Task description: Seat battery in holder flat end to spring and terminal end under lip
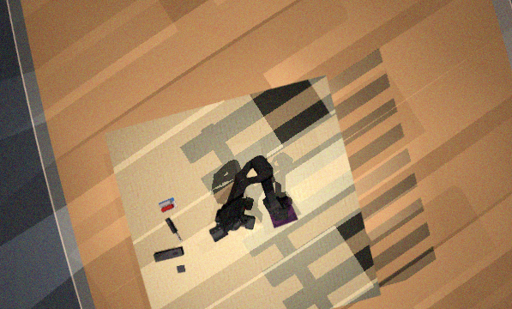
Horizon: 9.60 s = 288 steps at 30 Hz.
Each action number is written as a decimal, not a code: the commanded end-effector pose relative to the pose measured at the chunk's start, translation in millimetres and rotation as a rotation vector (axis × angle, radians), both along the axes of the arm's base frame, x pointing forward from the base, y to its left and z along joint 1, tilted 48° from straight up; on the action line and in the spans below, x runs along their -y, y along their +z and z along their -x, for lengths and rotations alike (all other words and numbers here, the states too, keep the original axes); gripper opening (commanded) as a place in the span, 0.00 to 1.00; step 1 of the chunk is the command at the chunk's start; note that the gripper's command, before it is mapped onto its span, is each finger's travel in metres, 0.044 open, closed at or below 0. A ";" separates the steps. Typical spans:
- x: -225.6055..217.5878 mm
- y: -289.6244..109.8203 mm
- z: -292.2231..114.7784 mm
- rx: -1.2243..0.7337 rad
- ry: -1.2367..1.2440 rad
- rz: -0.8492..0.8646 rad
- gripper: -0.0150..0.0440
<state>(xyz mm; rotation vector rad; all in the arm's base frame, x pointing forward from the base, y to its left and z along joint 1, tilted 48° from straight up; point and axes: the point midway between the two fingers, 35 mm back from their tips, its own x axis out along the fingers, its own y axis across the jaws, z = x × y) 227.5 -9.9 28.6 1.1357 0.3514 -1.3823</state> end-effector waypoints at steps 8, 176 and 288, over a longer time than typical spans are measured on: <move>15.1 -7.2 29.9 0.025 -0.177 0.148 0.66; -7.7 -54.2 -94.6 -1.218 0.946 -0.110 0.39; -1.5 -63.2 -99.4 -1.086 1.018 0.310 0.39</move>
